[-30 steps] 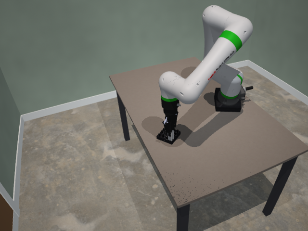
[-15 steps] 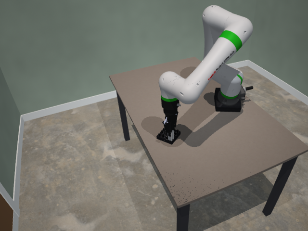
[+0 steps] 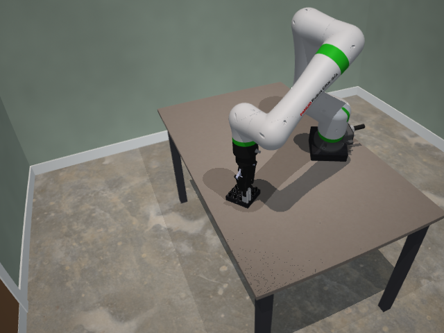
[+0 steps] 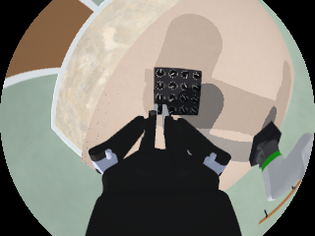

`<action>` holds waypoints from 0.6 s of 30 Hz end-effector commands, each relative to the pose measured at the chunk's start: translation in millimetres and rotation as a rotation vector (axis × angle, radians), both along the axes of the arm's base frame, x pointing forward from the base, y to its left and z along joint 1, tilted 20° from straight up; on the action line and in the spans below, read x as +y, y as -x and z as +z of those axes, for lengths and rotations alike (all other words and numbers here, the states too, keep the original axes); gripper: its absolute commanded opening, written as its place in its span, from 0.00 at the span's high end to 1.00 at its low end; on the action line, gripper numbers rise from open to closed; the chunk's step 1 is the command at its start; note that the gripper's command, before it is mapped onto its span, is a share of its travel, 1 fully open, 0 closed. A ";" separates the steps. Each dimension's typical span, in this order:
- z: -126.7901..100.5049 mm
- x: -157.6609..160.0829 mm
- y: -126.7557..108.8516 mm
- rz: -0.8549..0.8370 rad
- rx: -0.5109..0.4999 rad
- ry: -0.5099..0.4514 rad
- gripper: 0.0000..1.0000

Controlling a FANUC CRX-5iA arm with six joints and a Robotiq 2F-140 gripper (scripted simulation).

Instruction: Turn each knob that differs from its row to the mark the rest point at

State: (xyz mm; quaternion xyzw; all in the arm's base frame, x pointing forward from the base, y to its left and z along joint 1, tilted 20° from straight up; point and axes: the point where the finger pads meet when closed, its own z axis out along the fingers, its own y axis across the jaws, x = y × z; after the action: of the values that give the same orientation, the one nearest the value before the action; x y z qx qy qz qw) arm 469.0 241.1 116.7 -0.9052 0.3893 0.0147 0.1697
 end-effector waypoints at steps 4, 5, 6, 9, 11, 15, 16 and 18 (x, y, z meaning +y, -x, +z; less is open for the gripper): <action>0.2 -0.1 -0.1 -0.011 0.003 -0.001 0.95; 0.2 -0.1 -0.1 -0.014 0.004 -0.002 0.95; 0.2 -0.1 -0.1 -0.018 0.006 -0.002 0.95; 0.2 -0.1 -0.1 -0.034 0.011 -0.004 0.95; 0.2 -0.1 -0.1 -0.034 0.011 -0.004 0.95; 0.2 -0.1 -0.1 -0.065 0.022 -0.007 0.95; 0.2 -0.1 -0.1 -0.075 0.025 -0.008 0.95; 0.2 -0.1 -0.1 -0.096 0.032 -0.011 0.95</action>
State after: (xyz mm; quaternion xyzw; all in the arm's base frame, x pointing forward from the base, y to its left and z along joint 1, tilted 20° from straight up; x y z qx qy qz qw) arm 469.0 241.0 116.7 -0.8919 0.4188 0.0205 0.1693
